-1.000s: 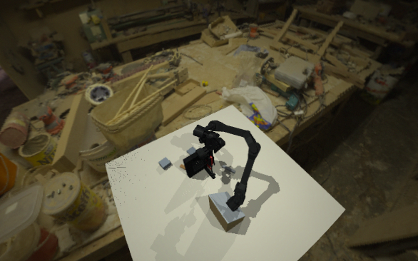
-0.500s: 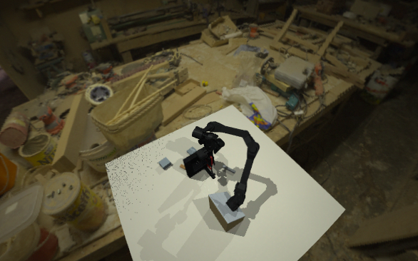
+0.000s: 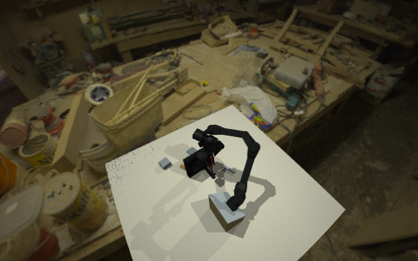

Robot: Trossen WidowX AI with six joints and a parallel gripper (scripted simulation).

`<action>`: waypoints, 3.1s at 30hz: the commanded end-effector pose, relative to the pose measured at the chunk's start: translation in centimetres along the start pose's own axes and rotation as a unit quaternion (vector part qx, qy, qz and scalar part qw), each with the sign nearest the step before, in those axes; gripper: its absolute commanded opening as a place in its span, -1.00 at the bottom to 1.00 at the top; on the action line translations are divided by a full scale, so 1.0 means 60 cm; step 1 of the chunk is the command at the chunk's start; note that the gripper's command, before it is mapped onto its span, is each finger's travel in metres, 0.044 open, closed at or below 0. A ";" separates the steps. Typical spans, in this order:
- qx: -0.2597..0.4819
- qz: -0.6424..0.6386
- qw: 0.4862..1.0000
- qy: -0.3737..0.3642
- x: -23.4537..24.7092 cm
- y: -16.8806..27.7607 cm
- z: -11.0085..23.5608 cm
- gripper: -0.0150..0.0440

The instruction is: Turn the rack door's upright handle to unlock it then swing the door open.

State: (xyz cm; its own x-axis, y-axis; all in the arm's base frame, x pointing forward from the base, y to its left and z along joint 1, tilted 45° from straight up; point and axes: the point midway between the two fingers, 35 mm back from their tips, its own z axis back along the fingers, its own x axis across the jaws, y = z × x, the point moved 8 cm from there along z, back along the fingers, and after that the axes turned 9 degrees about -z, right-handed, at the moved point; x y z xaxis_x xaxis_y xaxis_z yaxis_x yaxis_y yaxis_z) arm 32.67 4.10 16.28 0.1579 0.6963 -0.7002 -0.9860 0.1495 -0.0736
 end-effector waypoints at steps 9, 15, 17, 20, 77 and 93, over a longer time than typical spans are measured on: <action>-0.002 0.000 1.000 0.001 -0.002 0.002 -0.033 0.51; -0.002 0.000 1.000 0.002 -0.003 0.003 -0.049 0.51; -0.002 0.000 1.000 0.002 -0.003 0.004 -0.054 0.51; -0.002 0.000 1.000 0.002 -0.003 0.004 -0.056 0.42; -0.003 -0.735 0.678 0.000 -0.003 0.004 -0.056 -0.42; -0.003 -0.819 0.573 0.000 -0.003 0.004 -0.056 -0.42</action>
State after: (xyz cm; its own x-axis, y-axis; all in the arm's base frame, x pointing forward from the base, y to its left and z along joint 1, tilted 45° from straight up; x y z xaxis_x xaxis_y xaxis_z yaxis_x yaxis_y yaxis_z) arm 32.13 1.62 14.03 0.8870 -0.3594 0.2900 0.4583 0.6080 -0.6483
